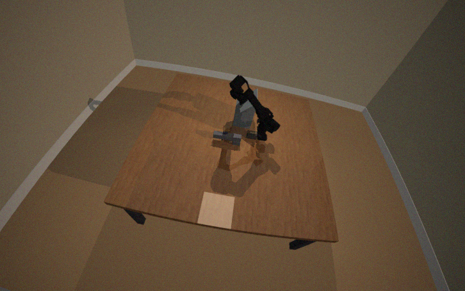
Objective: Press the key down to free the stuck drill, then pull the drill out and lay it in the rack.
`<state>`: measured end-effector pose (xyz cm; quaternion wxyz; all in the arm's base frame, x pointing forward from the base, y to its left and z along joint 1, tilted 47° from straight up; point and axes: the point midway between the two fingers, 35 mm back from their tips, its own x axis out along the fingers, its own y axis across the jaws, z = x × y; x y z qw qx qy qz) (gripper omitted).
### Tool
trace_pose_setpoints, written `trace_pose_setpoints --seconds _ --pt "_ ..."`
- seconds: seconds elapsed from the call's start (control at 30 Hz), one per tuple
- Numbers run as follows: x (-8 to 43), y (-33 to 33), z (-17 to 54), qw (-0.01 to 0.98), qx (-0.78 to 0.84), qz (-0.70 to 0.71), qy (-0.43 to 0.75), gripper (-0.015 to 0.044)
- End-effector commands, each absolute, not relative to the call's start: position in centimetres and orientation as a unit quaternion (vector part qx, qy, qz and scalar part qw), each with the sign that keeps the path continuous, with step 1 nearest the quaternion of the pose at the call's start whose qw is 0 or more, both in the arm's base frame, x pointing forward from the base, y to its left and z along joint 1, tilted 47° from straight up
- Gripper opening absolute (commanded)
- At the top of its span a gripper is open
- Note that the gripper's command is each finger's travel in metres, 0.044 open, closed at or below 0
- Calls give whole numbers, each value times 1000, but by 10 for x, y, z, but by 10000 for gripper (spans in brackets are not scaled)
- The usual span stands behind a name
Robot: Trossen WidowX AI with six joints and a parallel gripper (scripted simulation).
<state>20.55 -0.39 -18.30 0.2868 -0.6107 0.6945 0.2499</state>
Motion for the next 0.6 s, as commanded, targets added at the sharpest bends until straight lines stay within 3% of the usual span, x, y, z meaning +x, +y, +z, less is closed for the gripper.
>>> trace_pose_setpoints --seconds 0.0,0.43,0.57 --pt "205 -4 -183 286 -610 250 695 105" --pt "205 -4 -183 286 -610 250 695 440" --pt "206 9 -169 281 -607 248 701 440"
